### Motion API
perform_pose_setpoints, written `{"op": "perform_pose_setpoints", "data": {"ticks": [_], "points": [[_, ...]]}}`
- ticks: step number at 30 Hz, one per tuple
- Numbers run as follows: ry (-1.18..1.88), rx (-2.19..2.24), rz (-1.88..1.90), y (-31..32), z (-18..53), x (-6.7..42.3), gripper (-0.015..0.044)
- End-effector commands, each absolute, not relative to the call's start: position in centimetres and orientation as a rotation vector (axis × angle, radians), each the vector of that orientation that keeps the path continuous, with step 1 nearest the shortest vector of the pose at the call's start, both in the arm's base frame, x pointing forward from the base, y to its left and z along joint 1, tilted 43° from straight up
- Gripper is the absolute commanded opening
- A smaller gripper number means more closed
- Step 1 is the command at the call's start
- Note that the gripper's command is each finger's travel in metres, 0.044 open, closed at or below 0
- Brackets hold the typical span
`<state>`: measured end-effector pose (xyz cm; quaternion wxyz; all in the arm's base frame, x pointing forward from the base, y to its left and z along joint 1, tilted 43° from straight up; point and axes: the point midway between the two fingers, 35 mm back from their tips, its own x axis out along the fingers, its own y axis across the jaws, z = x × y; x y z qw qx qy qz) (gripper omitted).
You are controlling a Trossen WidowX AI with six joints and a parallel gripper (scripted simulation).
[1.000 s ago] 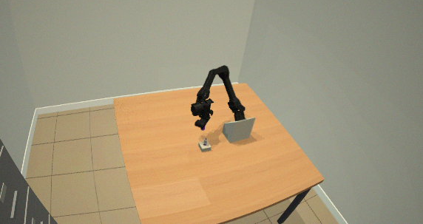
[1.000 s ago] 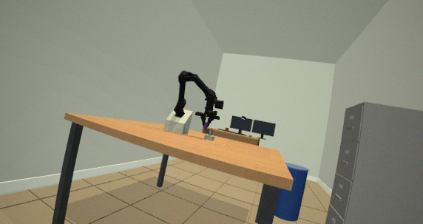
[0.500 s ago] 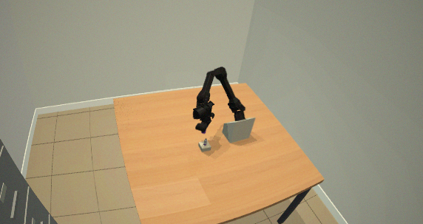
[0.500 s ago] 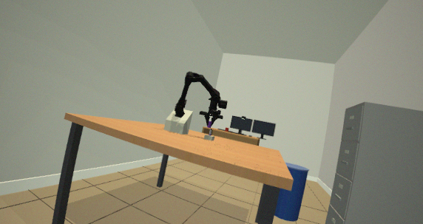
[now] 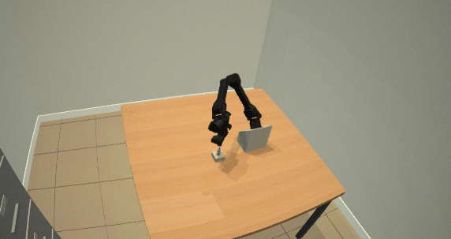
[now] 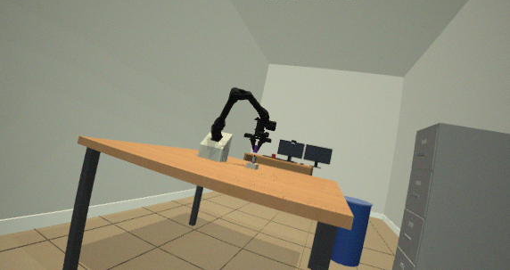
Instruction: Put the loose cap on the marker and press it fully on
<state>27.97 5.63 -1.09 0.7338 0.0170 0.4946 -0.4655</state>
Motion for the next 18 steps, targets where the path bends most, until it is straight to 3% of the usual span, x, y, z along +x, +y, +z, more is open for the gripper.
{"op": "perform_pose_setpoints", "data": {"ticks": [1,18], "points": [[1.086,0.042,-1.028,6.5,-1.5,27.9,0.0000],[1.086,0.042,-1.027,5.2,-2.9,28.2,0.0000]]}}
